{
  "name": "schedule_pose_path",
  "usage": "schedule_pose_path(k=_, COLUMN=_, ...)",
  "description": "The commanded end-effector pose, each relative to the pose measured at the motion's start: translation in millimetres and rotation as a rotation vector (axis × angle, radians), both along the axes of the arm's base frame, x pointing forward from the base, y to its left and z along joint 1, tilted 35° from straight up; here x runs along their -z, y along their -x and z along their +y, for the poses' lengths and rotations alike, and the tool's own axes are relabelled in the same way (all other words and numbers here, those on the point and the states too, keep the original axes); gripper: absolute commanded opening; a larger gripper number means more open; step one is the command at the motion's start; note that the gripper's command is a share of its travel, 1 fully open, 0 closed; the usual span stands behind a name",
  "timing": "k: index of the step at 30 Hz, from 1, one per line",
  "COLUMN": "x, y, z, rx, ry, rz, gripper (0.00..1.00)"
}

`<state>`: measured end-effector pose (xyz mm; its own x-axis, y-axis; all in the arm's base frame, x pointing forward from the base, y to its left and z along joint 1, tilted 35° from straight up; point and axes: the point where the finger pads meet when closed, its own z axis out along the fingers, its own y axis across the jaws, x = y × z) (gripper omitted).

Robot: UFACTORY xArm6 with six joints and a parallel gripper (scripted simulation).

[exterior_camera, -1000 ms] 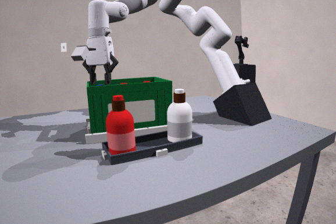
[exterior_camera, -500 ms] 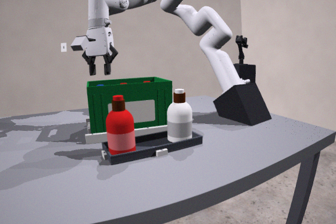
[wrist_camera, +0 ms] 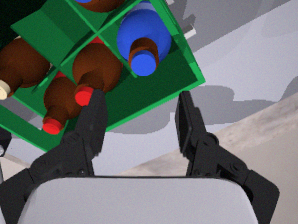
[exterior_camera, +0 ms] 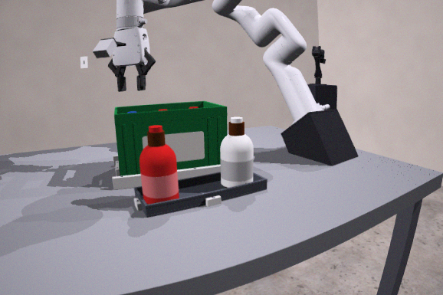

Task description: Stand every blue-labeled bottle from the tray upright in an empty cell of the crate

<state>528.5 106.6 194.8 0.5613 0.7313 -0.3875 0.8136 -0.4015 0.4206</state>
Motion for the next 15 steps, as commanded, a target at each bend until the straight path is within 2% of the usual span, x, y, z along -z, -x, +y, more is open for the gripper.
schedule_pose_path(k=1, x=-3.8, y=-0.3, z=2.5, rx=-0.001, ry=-0.002, rz=-0.004, gripper=0.65)
schedule_pose_path(k=11, x=-5.0, y=0.0, z=3.3, rx=-0.001, ry=-0.002, rz=-0.004, gripper=0.65)
schedule_pose_path(k=12, x=-5.0, y=0.0, z=3.3, rx=-0.001, ry=-0.002, rz=-0.004, gripper=0.00)
schedule_pose_path(k=15, x=-5.0, y=0.0, z=3.3, rx=-0.001, ry=-0.002, rz=-0.004, gripper=0.00)
